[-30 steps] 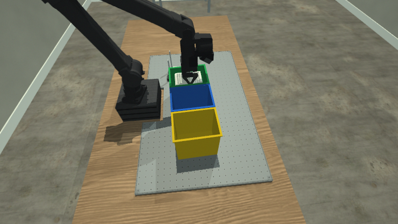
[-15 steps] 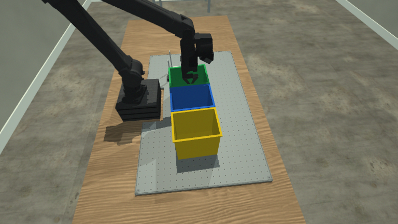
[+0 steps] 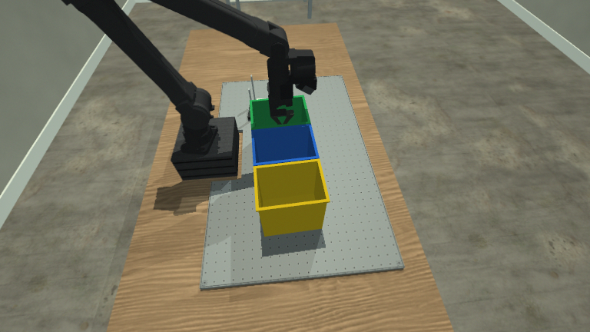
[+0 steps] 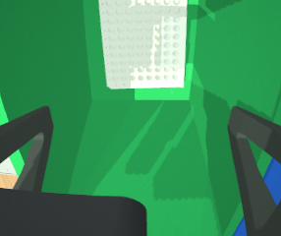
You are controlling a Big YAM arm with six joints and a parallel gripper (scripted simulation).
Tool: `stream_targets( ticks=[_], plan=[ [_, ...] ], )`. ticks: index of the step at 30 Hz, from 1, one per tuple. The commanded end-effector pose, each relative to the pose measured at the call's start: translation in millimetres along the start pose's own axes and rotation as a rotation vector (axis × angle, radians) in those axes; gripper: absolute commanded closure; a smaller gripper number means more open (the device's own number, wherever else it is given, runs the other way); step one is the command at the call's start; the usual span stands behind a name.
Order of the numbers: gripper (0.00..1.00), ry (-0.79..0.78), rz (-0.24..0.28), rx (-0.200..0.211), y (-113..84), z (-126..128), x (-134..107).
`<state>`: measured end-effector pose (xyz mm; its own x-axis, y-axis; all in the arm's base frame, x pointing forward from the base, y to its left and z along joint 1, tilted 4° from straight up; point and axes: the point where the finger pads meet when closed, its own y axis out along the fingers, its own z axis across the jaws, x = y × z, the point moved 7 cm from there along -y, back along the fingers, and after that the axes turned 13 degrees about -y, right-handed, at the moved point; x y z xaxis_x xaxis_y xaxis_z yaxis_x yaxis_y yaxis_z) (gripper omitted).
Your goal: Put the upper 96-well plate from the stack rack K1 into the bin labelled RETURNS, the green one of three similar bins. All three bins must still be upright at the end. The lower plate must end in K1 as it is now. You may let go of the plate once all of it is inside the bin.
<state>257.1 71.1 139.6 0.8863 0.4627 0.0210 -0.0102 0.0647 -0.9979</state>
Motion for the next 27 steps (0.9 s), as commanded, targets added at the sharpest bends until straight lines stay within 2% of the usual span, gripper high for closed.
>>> stream_targets(
  ticks=[1,26,27],
  plan=[
    [0.01,-0.003,-0.032,-0.006,-10.5,-1.2,11.5],
    [0.01,-0.003,-0.032,-0.006,-10.5,-1.2,11.5],
    [0.18,-0.003,-0.032,-0.006,-10.5,-1.2,11.5]
  ],
)
